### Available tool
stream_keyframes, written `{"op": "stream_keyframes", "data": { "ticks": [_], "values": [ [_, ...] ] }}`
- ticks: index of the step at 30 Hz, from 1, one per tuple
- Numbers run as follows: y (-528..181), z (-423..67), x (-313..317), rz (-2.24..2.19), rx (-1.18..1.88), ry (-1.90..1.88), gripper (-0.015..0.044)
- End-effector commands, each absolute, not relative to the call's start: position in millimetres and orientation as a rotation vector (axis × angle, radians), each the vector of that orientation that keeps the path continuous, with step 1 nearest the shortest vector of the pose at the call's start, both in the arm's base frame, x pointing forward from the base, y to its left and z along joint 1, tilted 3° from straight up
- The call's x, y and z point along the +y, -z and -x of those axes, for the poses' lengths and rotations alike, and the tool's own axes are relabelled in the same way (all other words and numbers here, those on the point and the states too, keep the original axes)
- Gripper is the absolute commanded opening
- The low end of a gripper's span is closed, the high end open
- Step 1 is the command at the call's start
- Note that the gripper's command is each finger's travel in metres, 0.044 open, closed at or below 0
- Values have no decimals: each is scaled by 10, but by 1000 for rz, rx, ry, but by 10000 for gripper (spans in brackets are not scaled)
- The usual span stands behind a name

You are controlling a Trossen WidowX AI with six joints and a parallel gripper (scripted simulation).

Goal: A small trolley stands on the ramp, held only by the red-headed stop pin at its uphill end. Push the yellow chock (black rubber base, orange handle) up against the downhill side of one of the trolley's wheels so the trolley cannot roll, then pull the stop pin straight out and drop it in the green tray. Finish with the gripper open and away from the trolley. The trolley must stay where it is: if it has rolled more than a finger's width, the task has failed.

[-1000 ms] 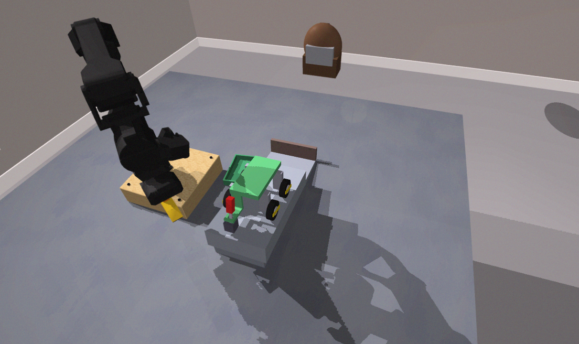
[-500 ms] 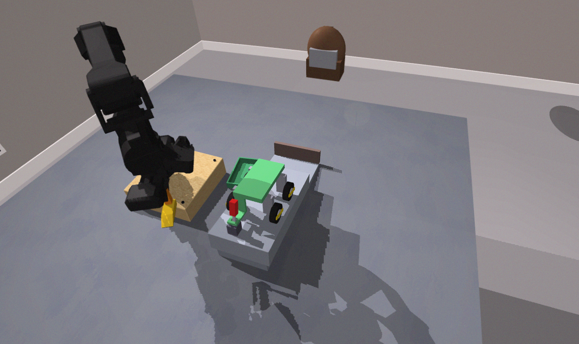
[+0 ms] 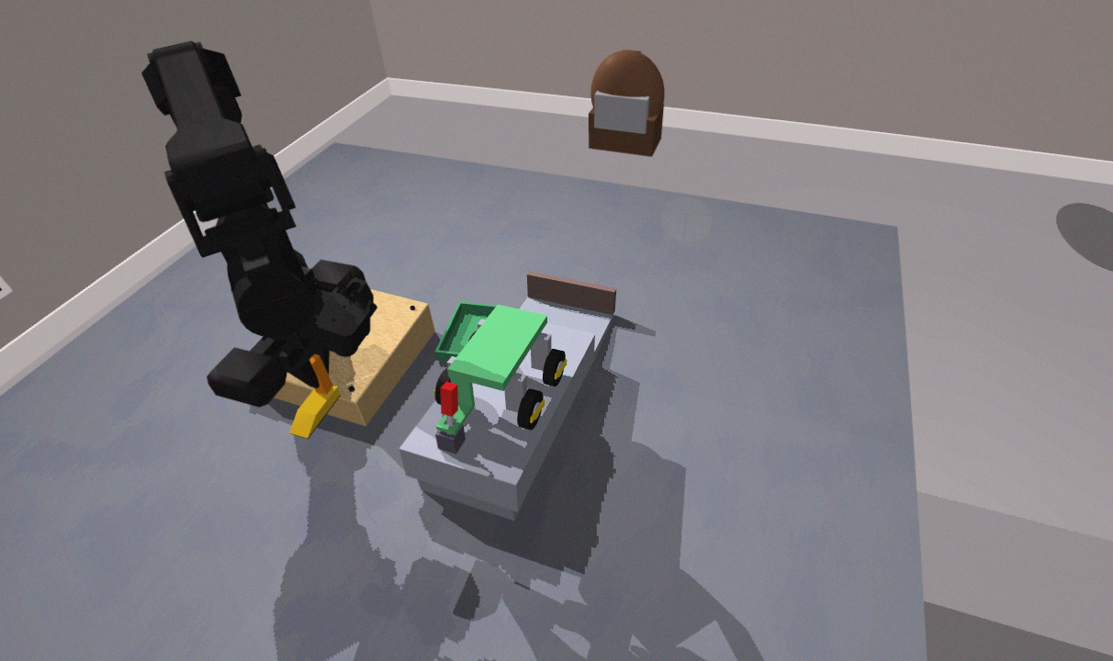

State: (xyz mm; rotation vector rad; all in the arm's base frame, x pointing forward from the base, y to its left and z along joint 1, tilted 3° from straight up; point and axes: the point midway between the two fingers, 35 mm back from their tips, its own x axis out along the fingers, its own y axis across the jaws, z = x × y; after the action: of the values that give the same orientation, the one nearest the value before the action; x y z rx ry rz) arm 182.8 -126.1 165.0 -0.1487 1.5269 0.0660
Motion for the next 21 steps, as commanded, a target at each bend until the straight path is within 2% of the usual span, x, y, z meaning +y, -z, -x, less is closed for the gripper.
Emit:
{"op": "stream_keyframes", "data": {
  "ticks": [1,21],
  "values": [
    [-1651,-1826,-1261,115,1529,-35,0],
    [-1611,-1949,-741,111,1527,-39,0]
  ]
}}
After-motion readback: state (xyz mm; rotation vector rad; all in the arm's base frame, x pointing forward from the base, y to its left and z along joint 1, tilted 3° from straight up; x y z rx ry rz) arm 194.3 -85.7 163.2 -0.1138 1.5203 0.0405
